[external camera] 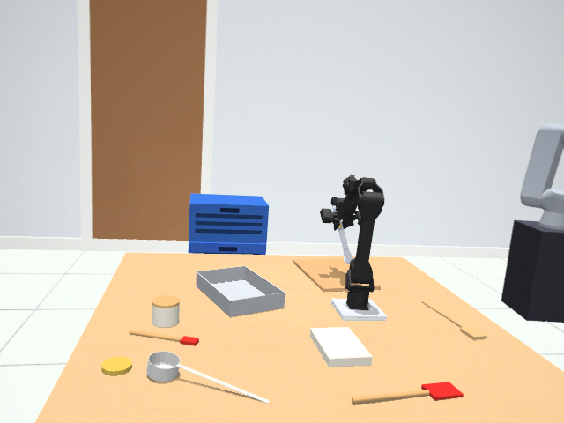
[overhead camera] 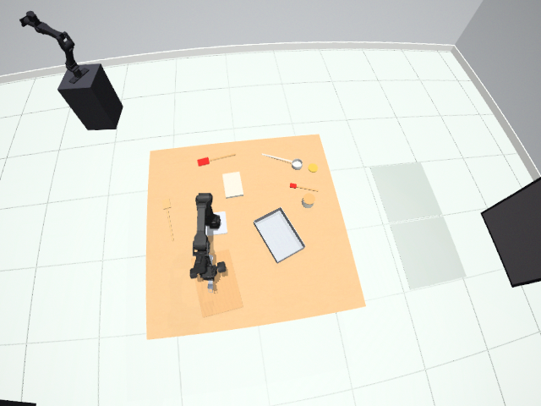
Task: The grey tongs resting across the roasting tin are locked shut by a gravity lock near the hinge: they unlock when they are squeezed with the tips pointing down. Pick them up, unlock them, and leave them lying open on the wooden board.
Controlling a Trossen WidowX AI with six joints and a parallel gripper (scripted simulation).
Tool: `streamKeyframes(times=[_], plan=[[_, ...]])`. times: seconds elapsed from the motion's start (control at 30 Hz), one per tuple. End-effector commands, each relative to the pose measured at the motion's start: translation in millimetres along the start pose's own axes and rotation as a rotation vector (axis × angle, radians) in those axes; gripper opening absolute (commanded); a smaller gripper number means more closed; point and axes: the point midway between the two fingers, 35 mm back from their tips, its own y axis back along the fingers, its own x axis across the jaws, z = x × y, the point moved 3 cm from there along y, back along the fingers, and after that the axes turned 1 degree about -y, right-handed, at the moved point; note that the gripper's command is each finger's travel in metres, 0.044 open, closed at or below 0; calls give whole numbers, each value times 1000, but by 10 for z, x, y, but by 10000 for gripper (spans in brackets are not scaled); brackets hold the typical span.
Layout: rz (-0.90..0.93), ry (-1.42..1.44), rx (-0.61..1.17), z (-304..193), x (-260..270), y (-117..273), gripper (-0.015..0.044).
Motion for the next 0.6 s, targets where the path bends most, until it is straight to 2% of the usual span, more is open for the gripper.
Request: streamKeyframes(times=[0.0,0.57], plan=[[-7,7,58,34,3,-38,-150],[-22,18,312,38,26,-147,-150]])
